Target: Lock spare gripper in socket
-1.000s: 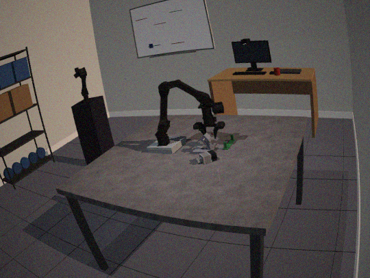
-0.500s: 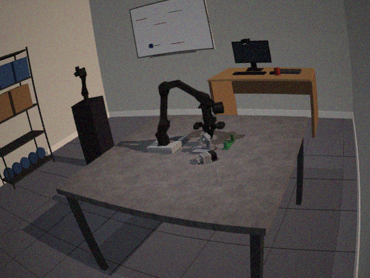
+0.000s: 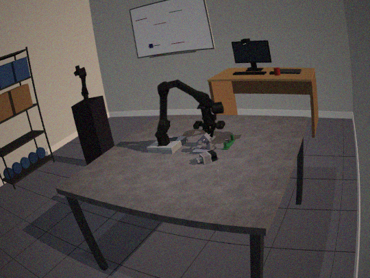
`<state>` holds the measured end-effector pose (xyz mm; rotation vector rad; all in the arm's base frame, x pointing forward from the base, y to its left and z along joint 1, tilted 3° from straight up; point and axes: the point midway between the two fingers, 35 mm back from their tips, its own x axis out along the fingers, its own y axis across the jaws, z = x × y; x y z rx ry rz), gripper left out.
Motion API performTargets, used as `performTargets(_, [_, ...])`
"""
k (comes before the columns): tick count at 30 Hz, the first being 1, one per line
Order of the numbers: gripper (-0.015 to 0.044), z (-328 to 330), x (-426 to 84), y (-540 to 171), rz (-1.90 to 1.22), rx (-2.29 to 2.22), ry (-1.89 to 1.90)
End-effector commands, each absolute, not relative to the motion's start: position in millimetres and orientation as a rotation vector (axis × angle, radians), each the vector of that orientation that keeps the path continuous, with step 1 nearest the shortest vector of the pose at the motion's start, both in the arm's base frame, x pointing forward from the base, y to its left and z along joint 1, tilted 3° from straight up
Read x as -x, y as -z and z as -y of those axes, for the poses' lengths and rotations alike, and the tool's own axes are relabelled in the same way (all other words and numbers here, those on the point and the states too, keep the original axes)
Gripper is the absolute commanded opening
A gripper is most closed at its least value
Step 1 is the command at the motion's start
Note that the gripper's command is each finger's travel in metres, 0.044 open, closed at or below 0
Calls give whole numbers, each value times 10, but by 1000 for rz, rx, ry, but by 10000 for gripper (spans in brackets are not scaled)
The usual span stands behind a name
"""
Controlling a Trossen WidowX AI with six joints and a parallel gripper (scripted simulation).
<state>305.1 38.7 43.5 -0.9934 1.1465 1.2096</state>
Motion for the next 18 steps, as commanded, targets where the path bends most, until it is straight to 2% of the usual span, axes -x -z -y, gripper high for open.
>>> performTargets(1, [0,-427,-3056,-484,-1105,956,-1228])
performTargets(18, [0,-532,-3088,-535,-1096,938,-1239])
